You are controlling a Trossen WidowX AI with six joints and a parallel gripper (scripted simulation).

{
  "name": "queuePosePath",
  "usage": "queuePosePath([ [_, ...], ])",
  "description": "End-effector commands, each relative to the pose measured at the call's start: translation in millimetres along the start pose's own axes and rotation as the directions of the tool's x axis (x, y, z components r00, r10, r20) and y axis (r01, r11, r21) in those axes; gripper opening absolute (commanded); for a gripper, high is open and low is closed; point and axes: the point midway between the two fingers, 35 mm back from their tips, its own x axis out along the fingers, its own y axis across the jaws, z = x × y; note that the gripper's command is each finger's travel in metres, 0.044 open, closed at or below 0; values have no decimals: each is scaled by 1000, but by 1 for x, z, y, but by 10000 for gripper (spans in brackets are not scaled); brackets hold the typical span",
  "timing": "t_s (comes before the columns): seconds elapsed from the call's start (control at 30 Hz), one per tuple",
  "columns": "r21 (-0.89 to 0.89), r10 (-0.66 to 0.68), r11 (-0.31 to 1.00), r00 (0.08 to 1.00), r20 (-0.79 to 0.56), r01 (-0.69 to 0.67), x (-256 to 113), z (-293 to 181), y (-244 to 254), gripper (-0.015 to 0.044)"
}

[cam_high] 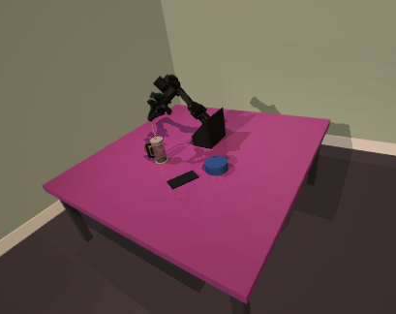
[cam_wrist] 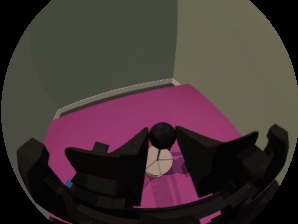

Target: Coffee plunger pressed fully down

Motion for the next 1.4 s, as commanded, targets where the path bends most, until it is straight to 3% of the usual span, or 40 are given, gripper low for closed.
queuePosePath([
  [0.0, -1, 1, 1000, 1000, -1, -1, 2, -2, 1, 127],
  [1.37, 1, 4, 1000, 1000, -4, -4, 43, -55, 6, 127],
])
